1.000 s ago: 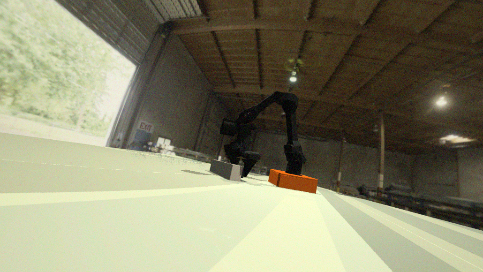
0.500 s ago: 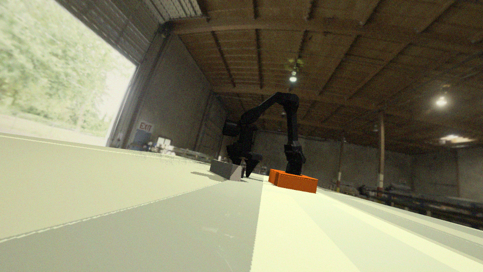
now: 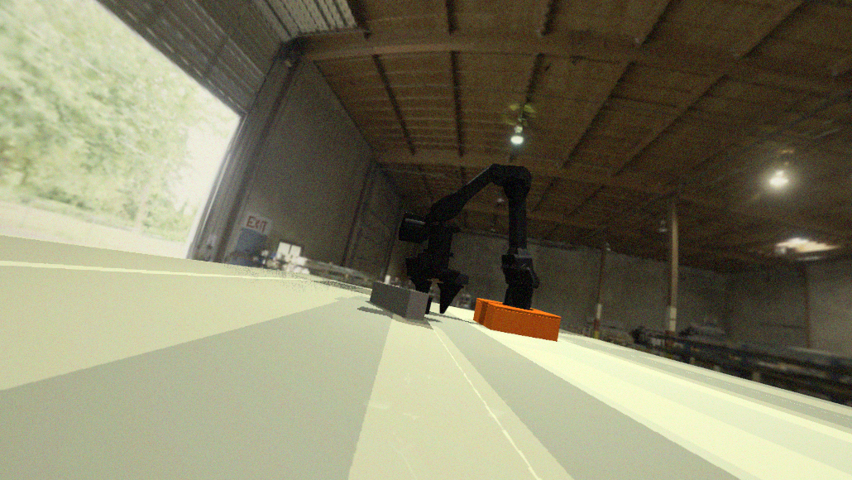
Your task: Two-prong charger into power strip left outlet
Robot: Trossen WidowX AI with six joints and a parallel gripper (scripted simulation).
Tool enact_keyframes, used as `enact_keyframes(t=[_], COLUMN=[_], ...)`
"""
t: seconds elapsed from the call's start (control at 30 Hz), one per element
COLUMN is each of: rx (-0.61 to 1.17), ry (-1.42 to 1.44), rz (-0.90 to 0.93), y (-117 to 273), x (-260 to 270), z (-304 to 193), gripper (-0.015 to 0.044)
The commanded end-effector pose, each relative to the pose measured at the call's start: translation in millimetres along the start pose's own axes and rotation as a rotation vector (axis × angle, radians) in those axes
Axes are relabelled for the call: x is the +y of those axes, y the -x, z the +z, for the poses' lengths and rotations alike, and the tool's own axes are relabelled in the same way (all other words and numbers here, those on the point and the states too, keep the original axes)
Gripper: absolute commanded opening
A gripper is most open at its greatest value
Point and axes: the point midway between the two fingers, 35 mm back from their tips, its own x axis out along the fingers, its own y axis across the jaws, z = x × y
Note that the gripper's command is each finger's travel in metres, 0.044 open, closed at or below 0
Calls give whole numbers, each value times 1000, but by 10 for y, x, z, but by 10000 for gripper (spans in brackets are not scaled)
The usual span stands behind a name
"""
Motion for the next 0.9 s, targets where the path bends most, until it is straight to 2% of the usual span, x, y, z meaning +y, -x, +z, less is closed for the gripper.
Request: enact_keyframes(t=[0.0, 0.77, 0.87], rx=[-13, -9, -129], ry=[4, -1, -10], rz=[2, 2, 10], y=[17, -31, 125], x=[5, 3, 2], z=[-36, -270, -226], gripper=[440, 440, 440])
